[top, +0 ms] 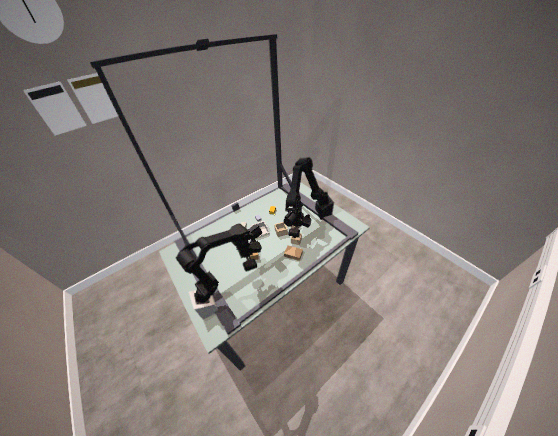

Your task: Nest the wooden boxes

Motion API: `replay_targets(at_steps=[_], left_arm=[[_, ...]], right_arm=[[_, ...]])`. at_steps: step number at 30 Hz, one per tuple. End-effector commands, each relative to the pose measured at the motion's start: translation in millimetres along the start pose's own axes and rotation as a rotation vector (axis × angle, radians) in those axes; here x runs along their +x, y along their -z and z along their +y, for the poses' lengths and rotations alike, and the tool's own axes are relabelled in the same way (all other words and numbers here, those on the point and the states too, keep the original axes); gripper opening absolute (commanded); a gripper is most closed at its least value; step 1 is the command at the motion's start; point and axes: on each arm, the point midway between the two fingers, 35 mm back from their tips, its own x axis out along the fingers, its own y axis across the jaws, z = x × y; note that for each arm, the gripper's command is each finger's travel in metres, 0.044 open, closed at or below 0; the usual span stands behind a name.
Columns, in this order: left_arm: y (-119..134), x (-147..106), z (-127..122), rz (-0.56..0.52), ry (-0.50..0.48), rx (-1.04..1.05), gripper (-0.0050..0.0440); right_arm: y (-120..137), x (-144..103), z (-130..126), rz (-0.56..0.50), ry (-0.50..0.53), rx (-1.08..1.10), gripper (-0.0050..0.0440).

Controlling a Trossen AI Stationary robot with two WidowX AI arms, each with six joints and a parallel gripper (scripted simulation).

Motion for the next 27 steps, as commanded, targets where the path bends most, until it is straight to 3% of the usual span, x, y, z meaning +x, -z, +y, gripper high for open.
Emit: replay_targets(at_steps=[1, 27], left_arm=[[1.4, -3.8, -1.3, 0.006, 0.013, 0.006, 0.04], [2.4, -4.7, -2.8, 0.006, 0.018, 0.006, 0.04]], right_arm=[[-2.7, -4.4, -0.4, -0.017, -0.004, 0.01, 0.04], [-2.4, -4.2, 0.3, -0.017, -0.007, 0.002, 0.04]])
